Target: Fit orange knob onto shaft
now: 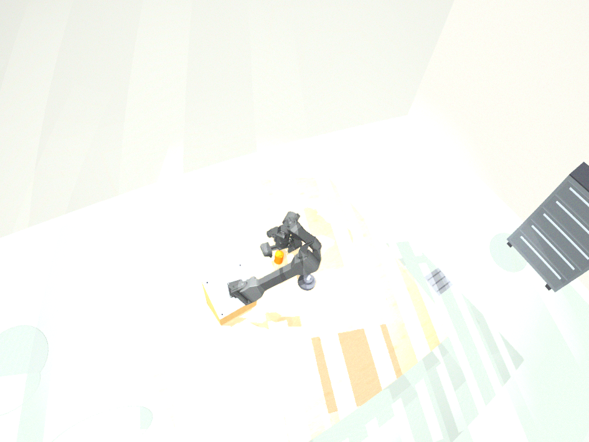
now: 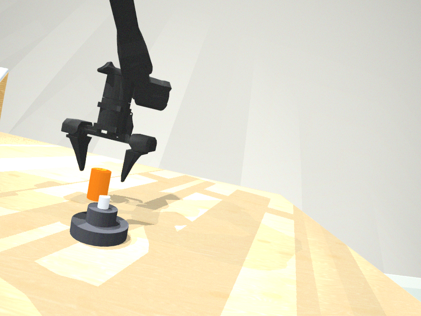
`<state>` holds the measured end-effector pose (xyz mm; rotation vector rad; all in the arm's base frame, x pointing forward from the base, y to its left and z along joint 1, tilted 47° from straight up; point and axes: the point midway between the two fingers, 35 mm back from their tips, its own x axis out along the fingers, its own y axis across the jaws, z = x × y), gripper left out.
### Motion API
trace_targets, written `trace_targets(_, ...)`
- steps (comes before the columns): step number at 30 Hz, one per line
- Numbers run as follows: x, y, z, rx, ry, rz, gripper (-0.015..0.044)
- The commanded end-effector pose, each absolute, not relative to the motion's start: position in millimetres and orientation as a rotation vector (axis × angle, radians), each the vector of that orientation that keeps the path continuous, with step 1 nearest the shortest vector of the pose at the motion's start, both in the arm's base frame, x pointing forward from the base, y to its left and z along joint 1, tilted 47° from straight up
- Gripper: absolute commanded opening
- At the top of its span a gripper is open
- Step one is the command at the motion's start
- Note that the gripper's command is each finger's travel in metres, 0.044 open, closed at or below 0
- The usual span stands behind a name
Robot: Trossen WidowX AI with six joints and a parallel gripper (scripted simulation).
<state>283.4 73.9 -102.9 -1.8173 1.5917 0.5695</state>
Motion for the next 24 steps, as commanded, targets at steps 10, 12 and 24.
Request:
trace_targets(10,287,58,-117,-1.829,1.592,0.568,0.044)
trace_targets(12,287,55,-119,-1.829,1.593,0.568,0.044)
trace_targets(24,288,44,-128,-1.831,1.594,0.566,0.0414)
